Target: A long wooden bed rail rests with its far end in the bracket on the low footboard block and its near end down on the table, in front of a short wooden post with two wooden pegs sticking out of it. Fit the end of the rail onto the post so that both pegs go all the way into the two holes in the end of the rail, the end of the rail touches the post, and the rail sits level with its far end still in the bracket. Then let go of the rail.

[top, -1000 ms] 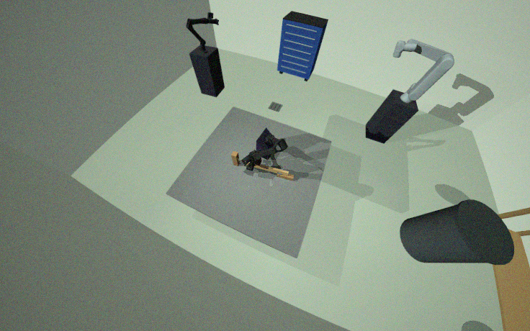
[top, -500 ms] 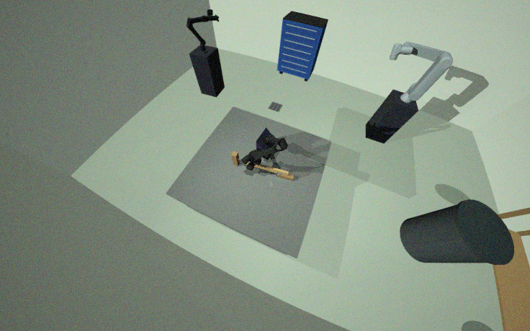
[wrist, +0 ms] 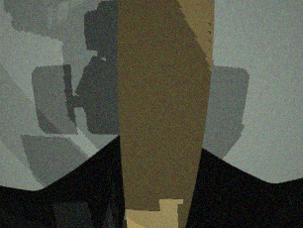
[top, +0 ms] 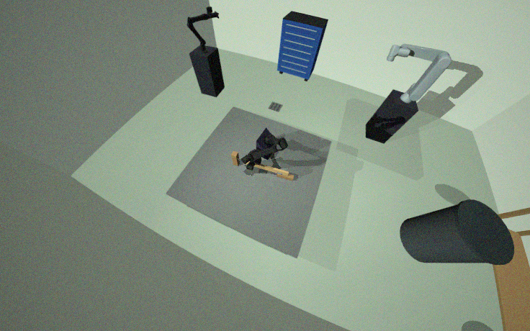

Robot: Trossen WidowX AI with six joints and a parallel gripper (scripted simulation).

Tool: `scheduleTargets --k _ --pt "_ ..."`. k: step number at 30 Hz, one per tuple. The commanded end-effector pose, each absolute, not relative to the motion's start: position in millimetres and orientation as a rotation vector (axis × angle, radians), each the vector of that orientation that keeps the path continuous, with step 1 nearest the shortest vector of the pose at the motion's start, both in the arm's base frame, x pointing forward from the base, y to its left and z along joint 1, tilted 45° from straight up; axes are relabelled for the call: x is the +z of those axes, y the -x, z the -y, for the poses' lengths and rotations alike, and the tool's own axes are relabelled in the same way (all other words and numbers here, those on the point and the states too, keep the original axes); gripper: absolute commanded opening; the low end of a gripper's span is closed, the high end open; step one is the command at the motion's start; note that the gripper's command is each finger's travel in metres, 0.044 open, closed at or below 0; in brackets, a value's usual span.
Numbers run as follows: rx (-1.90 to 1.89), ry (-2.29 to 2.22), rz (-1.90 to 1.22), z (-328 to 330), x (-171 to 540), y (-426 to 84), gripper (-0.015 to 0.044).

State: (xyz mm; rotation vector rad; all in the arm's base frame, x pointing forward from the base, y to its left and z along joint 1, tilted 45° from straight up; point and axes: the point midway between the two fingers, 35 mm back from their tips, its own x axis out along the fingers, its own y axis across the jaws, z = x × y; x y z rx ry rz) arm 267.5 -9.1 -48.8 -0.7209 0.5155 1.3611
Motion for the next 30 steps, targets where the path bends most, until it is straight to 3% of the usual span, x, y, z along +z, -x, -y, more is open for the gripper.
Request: scheduleTargets --k 1,30 --pt "1.352 0.724 -0.51 9.8 -48.8 -270.4 0.0" --pt "1.352 0.723 -0.51 9.2 -49.9 -267.5 0.0"
